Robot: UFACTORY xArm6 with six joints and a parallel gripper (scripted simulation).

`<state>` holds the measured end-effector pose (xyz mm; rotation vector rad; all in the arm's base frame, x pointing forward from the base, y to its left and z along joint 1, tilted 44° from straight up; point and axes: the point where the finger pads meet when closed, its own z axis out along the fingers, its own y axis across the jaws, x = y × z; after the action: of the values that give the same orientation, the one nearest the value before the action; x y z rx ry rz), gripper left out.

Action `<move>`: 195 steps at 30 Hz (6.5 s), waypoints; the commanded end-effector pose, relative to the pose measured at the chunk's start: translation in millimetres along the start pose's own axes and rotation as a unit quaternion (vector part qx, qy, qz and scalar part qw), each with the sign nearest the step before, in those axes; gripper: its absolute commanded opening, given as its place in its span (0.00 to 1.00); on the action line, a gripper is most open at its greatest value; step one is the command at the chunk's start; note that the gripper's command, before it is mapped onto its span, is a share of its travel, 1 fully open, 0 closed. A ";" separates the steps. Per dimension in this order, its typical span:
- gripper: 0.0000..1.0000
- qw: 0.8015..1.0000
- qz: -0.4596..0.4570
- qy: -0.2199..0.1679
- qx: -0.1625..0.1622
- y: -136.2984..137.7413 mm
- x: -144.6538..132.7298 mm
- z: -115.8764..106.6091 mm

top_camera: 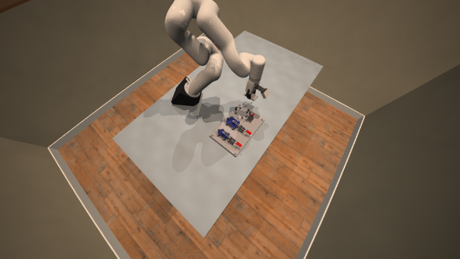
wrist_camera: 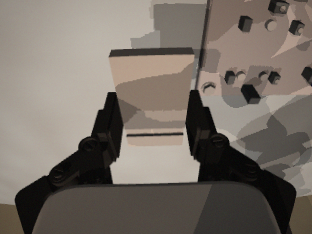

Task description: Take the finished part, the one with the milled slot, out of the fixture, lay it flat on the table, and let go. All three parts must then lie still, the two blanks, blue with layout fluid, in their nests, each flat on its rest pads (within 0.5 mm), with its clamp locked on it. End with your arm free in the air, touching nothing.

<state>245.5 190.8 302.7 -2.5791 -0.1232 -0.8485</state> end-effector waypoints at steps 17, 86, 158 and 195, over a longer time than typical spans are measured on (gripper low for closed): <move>0.00 1.000 0.000 0.001 0.001 -0.9 1.2 25.8; 0.00 1.000 0.000 0.001 0.001 -1.2 1.3 81.0; 0.81 1.000 0.000 0.001 0.001 -1.1 1.3 88.2; 0.81 1.000 0.000 0.001 0.001 -1.0 1.1 22.6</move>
<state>269.7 209.6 273.5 -2.5774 -0.1230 -0.8502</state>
